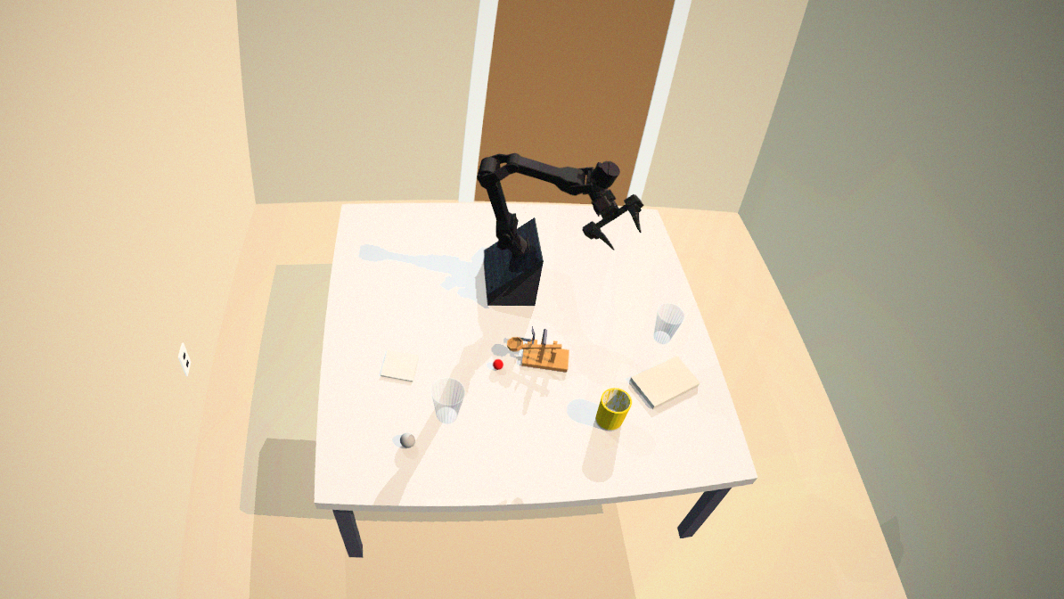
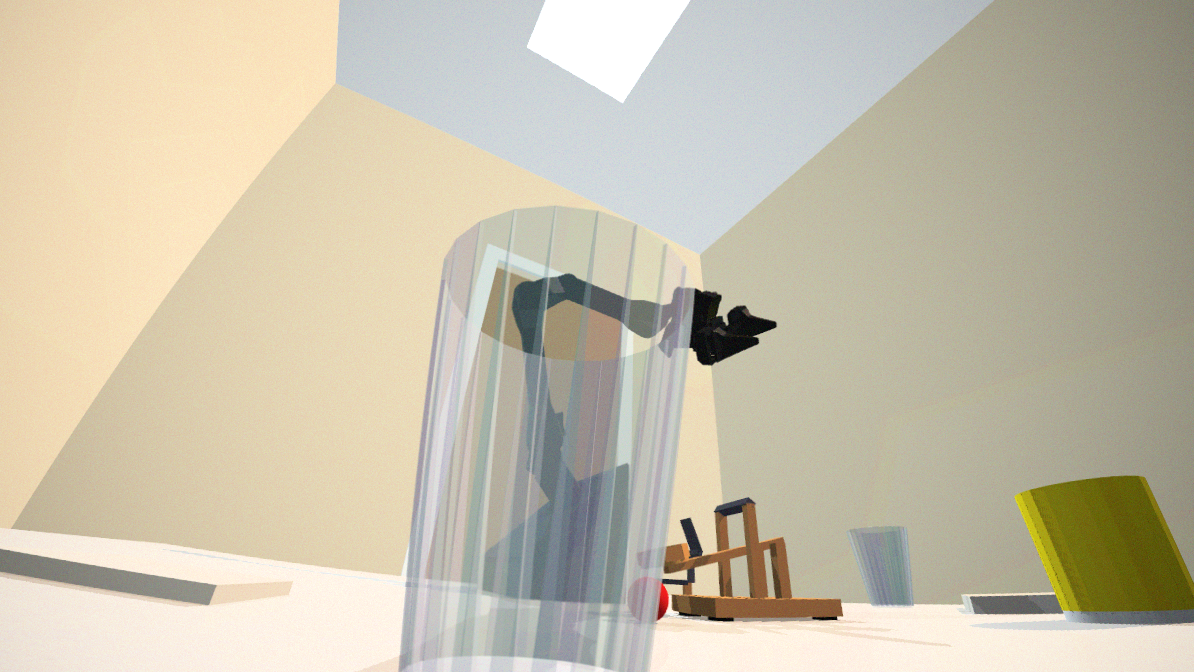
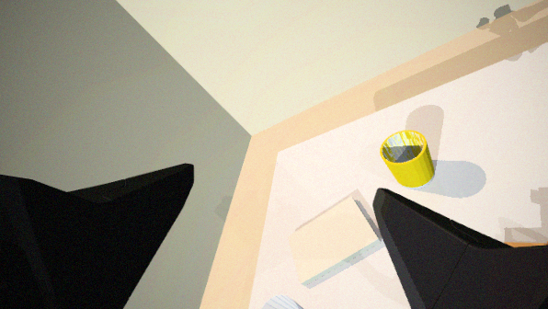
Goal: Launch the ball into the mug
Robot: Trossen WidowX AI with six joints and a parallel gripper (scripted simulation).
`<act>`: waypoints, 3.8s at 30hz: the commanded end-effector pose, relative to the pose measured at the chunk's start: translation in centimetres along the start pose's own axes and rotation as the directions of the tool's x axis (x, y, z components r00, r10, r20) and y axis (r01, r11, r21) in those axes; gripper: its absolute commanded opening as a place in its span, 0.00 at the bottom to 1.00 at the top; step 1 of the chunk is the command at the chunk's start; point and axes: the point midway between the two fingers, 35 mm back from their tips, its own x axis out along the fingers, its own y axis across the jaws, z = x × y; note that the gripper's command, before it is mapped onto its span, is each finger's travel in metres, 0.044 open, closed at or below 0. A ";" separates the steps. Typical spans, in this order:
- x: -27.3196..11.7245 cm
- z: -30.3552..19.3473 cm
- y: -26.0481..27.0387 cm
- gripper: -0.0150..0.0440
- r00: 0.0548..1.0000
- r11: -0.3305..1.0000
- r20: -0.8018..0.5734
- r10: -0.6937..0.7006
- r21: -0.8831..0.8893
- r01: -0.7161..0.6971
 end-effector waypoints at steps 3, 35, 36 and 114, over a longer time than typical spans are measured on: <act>3.0 -0.3 -2.8 1.00 0.993 0.984 -0.064 -0.102 -0.156 0.091; 11.4 -2.6 -16.5 1.00 0.773 0.531 -0.383 -0.505 -0.844 -0.072; 11.5 -2.7 -17.0 1.00 0.761 0.514 -0.394 -0.515 -0.853 -0.094; 15.4 -11.4 -36.6 1.00 0.311 0.213 -0.657 -0.687 -0.592 -0.778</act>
